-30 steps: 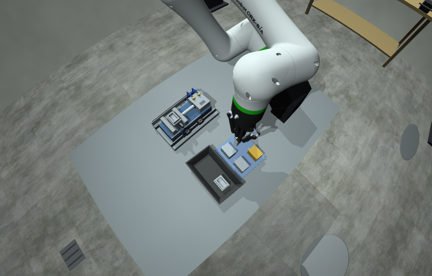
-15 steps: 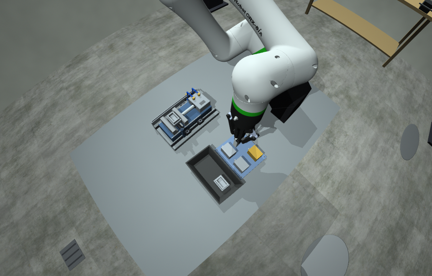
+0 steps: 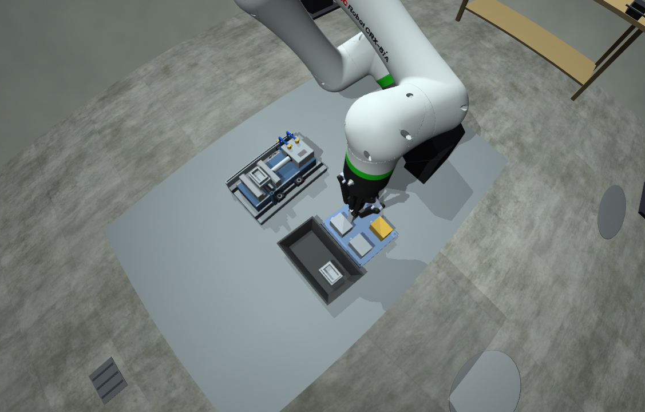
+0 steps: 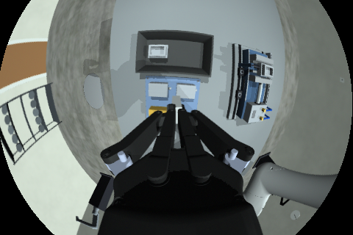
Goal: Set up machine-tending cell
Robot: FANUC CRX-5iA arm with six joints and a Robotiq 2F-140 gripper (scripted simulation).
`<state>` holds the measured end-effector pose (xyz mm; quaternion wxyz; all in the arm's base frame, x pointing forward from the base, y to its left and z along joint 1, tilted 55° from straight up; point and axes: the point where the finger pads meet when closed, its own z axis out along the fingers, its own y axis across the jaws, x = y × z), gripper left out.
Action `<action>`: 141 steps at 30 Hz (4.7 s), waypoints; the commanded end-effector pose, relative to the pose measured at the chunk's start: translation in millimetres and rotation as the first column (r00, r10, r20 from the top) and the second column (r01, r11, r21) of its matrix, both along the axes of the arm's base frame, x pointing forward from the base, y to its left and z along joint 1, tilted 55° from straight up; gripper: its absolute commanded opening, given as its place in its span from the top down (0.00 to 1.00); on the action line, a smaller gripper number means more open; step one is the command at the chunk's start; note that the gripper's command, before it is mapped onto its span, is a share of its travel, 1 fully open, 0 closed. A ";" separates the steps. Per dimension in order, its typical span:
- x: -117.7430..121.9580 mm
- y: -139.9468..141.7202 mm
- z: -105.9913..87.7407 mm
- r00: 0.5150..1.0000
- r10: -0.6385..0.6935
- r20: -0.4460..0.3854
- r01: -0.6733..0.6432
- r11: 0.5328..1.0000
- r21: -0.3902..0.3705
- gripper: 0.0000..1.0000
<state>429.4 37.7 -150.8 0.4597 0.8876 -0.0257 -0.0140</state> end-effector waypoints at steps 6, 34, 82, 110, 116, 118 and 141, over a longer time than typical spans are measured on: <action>-0.6 -12.0 -8.7 1.000 0.000 0.000 0.000 1.000 0.000 1.00; -1.6 -30.4 -21.9 1.000 0.000 0.000 0.000 1.000 0.000 1.00; -1.2 -24.0 -17.3 1.000 0.000 0.000 0.000 1.000 0.000 1.00; 1.4 20.4 14.1 1.000 0.000 0.000 0.000 1.000 0.000 1.00; 1.5 22.4 15.6 1.000 0.000 0.000 0.000 1.000 0.000 1.00; 1.5 22.5 15.6 1.000 0.000 0.000 0.000 1.000 0.000 1.00; 1.3 -68.6 171.9 1.000 0.008 -0.004 -0.008 1.000 0.009 1.00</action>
